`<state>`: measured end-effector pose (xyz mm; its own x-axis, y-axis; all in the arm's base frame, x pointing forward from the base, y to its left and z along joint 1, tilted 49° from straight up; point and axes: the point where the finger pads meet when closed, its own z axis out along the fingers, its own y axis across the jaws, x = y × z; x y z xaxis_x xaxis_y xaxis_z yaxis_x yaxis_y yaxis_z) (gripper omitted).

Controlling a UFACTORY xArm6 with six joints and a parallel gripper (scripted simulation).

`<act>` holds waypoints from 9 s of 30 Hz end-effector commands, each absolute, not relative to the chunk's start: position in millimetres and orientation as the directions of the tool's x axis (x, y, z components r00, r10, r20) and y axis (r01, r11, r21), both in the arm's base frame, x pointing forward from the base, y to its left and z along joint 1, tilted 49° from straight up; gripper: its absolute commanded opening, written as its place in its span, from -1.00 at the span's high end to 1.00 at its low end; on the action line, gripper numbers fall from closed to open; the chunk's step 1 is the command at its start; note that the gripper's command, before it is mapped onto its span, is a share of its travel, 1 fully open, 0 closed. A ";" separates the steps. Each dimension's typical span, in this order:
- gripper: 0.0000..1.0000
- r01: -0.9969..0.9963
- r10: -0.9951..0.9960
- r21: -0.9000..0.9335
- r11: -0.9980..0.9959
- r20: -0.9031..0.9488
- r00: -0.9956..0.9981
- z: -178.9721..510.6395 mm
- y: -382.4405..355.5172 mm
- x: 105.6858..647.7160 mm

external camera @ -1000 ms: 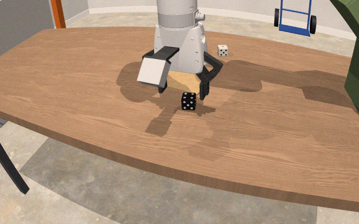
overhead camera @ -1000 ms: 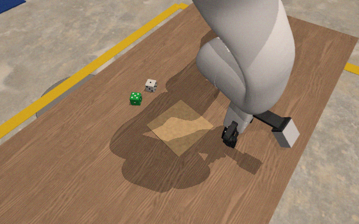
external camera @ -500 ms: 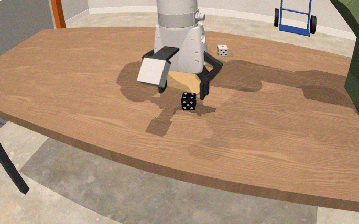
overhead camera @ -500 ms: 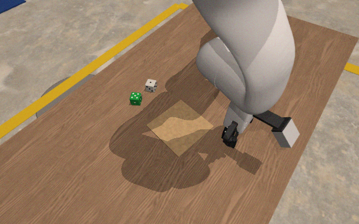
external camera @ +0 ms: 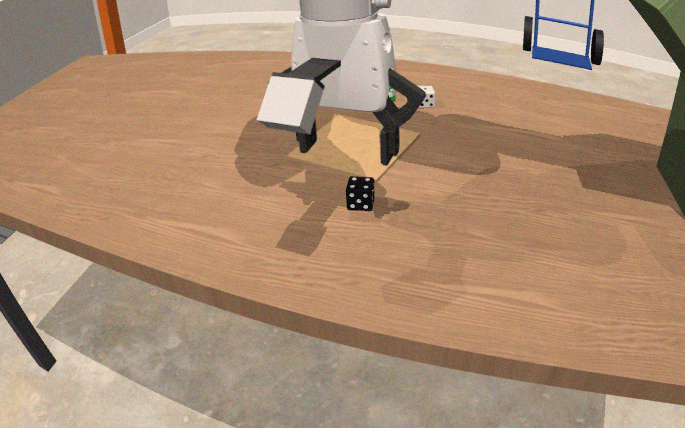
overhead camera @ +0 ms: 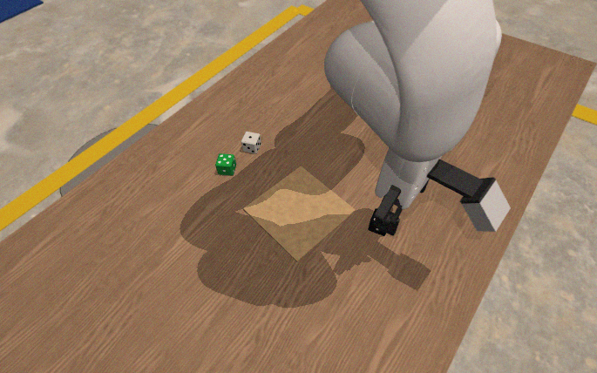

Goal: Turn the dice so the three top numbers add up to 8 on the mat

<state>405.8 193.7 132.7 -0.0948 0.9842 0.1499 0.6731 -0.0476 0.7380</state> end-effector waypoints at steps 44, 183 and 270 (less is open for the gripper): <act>-1.00 0.749 0.906 0.529 -0.399 0.354 0.232 154.3 81.3 403.8; 0.05 0.538 0.875 0.710 0.454 -0.244 -0.417 139.5 -127.4 461.8; 0.05 0.537 0.875 0.711 0.454 -0.244 -0.417 102.5 -117.5 499.6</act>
<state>499.5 -117.0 101.8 -0.4180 0.8752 -0.2434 0.5375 0.4543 0.7104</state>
